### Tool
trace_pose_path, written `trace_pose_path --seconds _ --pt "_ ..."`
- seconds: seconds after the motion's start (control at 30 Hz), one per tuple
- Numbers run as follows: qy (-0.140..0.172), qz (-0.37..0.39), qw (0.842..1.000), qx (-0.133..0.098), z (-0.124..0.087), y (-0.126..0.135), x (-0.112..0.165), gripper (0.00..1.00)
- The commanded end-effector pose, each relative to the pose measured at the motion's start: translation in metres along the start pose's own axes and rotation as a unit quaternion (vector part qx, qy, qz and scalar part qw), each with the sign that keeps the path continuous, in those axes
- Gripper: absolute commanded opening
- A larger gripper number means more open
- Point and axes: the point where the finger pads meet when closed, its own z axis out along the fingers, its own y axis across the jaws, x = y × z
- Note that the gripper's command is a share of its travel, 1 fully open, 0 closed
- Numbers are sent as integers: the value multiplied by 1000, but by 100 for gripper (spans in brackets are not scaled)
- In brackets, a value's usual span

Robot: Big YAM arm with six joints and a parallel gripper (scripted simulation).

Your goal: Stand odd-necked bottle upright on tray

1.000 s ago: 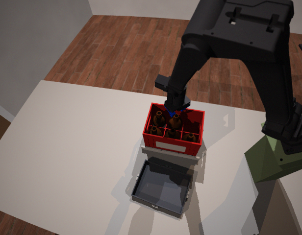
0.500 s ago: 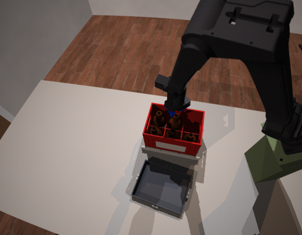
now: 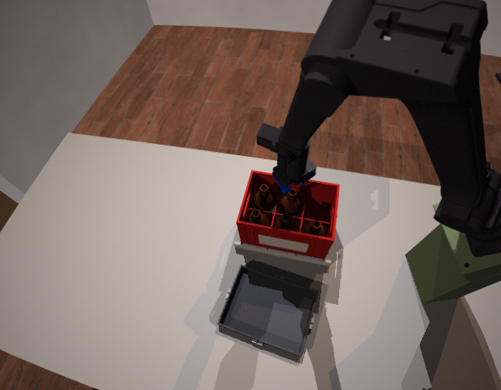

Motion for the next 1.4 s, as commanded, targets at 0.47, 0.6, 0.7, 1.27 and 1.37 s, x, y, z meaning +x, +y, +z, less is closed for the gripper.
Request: trace_pose_path --seconds 0.47,0.6,0.7,1.27,1.37 --pt "1 2 1000 -1 2 2 5 61" --pt "1 2 1000 -1 2 2 5 61" --pt "1 2 1000 -1 2 2 5 61" --pt "1 2 1000 -1 2 2 5 61" --pt "1 2 1000 -1 2 2 5 61"
